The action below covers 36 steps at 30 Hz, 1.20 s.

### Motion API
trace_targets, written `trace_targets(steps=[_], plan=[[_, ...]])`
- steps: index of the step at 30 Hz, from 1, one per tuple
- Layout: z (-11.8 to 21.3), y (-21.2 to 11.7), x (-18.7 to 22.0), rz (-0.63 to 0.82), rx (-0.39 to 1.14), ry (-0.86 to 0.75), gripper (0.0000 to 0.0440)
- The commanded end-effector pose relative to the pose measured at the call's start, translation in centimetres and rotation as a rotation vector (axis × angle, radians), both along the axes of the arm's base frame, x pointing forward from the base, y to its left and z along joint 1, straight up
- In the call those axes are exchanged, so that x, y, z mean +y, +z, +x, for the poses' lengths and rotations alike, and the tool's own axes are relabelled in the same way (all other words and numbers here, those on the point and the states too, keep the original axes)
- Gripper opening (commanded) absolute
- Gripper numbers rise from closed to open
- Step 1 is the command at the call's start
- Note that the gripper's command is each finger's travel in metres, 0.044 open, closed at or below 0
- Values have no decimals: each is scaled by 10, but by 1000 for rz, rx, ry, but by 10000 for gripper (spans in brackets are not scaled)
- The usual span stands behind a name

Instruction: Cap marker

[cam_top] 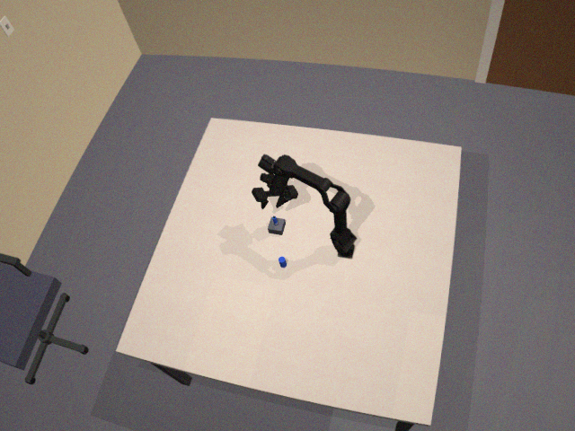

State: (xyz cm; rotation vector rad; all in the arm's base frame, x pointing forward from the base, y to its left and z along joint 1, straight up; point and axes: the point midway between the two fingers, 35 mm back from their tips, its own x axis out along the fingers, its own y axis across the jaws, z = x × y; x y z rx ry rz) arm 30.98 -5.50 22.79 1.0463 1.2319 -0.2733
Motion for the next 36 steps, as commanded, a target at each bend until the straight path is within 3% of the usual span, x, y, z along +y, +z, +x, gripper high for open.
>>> trace_targets(steps=[1,36], plan=[[3,-5,7,-16,33,16,321],[16,-43,64,-163,237,150,327]])
